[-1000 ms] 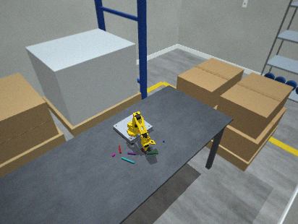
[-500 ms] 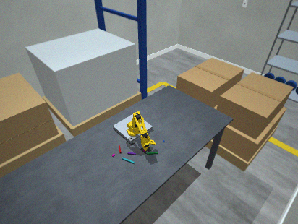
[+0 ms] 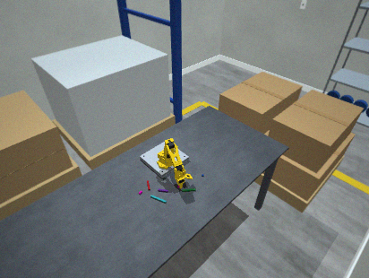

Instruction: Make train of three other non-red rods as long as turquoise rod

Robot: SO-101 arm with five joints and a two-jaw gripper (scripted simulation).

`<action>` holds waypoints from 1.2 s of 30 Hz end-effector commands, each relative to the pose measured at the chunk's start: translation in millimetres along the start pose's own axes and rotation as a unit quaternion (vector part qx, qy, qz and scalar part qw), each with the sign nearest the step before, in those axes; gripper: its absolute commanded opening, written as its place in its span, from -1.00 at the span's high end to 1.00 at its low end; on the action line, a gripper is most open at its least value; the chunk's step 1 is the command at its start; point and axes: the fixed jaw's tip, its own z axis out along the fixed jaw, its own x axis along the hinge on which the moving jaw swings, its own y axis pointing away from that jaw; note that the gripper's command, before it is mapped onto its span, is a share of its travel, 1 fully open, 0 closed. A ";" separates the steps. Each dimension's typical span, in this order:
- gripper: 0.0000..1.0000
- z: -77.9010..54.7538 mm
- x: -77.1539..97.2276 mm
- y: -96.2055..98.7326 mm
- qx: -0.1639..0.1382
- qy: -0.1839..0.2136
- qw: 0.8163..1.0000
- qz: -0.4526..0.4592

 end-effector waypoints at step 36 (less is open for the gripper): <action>0.65 -0.8 -1.3 9.1 -0.005 -0.001 1.000 0.002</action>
